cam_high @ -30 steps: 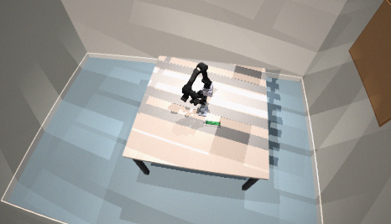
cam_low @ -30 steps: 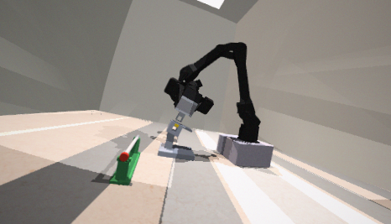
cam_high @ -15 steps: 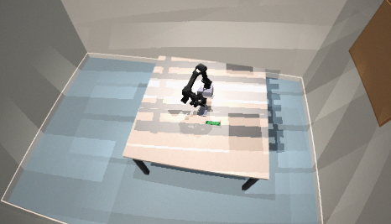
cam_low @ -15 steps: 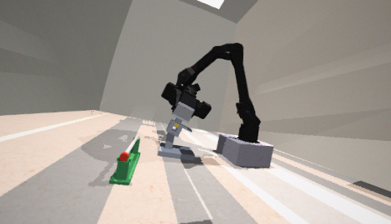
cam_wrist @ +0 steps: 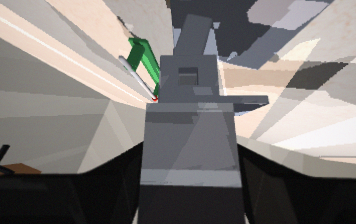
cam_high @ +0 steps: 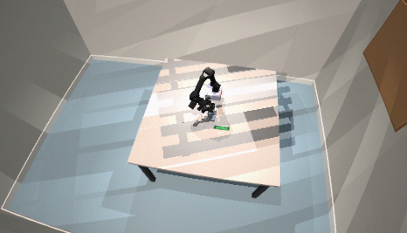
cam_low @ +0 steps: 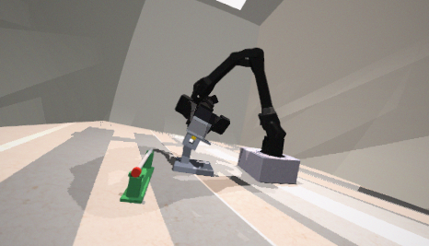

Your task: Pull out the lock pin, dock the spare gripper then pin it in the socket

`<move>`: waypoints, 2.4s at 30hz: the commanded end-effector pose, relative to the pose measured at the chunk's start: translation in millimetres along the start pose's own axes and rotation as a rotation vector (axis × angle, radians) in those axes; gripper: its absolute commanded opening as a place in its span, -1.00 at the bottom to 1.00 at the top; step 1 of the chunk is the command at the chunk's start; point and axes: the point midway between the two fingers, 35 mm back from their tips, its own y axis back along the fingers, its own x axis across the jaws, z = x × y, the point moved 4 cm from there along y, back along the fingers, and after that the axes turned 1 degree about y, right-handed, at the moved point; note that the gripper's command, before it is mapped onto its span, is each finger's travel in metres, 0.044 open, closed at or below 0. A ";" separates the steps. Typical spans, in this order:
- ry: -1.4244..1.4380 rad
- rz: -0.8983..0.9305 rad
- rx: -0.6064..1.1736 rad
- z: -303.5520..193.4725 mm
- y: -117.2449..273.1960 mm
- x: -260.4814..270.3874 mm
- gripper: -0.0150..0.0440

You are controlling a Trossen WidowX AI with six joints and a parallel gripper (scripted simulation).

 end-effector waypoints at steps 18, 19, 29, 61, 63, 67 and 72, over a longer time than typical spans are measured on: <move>0.001 0.000 0.000 -0.1 0.1 0.0 0.31; 0.001 0.000 0.000 -0.1 0.1 0.0 0.40; 0.000 0.000 0.000 -1.9 1.1 0.1 1.00; -0.068 -0.008 0.037 -53.1 27.9 -5.1 1.00; -0.073 -0.008 0.040 -56.1 29.4 -5.5 1.00; -0.082 -0.009 0.046 -62.2 32.5 -6.2 1.00; -0.096 -0.010 0.051 -70.1 35.2 -7.1 1.00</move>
